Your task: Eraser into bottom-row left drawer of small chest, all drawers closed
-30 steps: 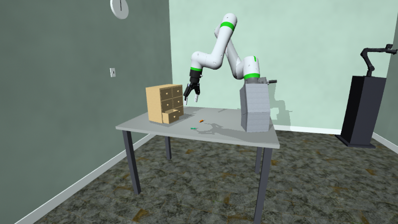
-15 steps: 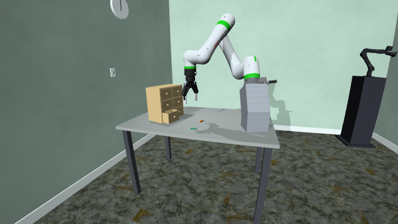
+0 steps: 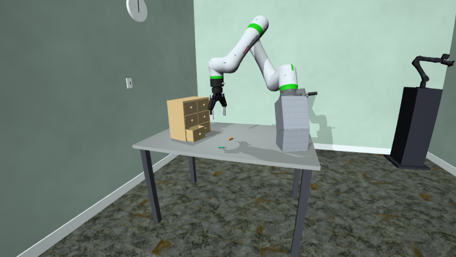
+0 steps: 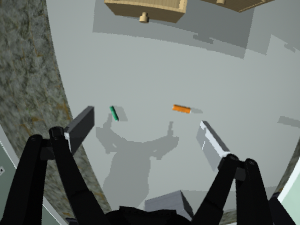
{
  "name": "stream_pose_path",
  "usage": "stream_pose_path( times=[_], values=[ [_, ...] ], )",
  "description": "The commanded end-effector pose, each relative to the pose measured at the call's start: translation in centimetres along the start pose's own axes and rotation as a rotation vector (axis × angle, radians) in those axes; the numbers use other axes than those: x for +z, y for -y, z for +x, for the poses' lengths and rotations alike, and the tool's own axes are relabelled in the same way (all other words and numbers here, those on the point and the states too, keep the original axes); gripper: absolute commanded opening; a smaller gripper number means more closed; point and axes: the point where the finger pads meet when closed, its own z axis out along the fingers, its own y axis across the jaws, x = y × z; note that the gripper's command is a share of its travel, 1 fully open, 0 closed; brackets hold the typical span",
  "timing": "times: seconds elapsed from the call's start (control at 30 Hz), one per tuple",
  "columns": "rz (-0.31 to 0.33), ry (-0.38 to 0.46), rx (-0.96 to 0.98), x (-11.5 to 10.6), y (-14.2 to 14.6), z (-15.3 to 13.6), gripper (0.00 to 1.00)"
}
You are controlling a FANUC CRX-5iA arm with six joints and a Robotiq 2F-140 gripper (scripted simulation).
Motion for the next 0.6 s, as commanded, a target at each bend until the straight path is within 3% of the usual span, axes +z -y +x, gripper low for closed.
stream_pose_path(
  times=[0.0,0.2,0.27,0.33,0.4,0.43,0.57],
  values=[
    [0.000,0.000,0.000,0.0,0.0,0.0,1.00],
    [0.000,0.000,0.000,-0.1,0.1,-0.1,1.00],
    [0.001,-0.001,0.001,-1.5,0.9,-1.9,1.00],
    [0.001,0.000,0.001,-4.0,2.2,-5.5,1.00],
    [0.001,0.000,0.001,-4.0,2.2,-5.5,1.00],
    [0.001,0.000,0.000,-5.1,2.6,-7.3,1.00],
    [0.000,0.000,-0.001,-6.2,3.0,-9.2,1.00]
  ],
)
